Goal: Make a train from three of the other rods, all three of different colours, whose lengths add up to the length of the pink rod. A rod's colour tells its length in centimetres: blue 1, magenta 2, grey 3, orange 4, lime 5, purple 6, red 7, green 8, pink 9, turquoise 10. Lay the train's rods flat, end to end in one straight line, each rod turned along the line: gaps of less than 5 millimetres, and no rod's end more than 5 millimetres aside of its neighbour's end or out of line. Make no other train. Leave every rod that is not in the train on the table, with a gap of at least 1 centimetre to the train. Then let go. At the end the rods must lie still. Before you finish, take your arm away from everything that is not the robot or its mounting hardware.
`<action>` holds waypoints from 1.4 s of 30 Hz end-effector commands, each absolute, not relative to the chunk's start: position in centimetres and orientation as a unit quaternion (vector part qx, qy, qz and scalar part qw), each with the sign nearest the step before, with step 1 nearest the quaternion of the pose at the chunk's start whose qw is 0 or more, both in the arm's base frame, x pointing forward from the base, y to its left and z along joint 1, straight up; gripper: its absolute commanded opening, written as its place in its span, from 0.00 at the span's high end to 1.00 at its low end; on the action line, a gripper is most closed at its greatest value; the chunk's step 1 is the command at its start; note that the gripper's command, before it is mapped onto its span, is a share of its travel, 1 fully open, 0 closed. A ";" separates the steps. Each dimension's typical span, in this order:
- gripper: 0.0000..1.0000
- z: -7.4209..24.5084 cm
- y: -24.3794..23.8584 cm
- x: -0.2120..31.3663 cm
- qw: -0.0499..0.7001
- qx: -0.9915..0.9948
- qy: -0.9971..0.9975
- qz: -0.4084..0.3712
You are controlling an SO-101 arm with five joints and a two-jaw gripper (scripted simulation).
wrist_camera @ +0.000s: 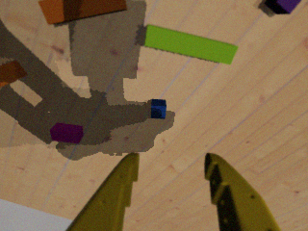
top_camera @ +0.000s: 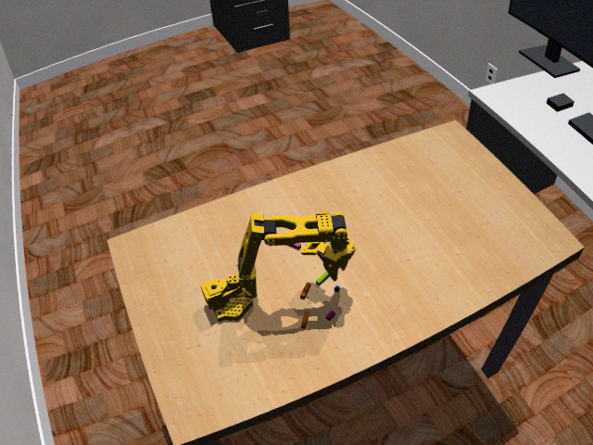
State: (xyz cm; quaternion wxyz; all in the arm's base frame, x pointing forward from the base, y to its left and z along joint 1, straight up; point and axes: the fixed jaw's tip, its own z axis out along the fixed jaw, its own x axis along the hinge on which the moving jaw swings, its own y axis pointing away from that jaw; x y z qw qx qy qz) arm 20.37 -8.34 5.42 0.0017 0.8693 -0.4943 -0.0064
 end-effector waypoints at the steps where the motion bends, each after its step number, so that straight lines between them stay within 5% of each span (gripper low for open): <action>1: 0.81 7.3 -8.6 21.4 -0.007 0.872 -0.488 0.043; 42: 0.81 3.7 -8.7 21.8 -0.007 0.872 -0.488 0.043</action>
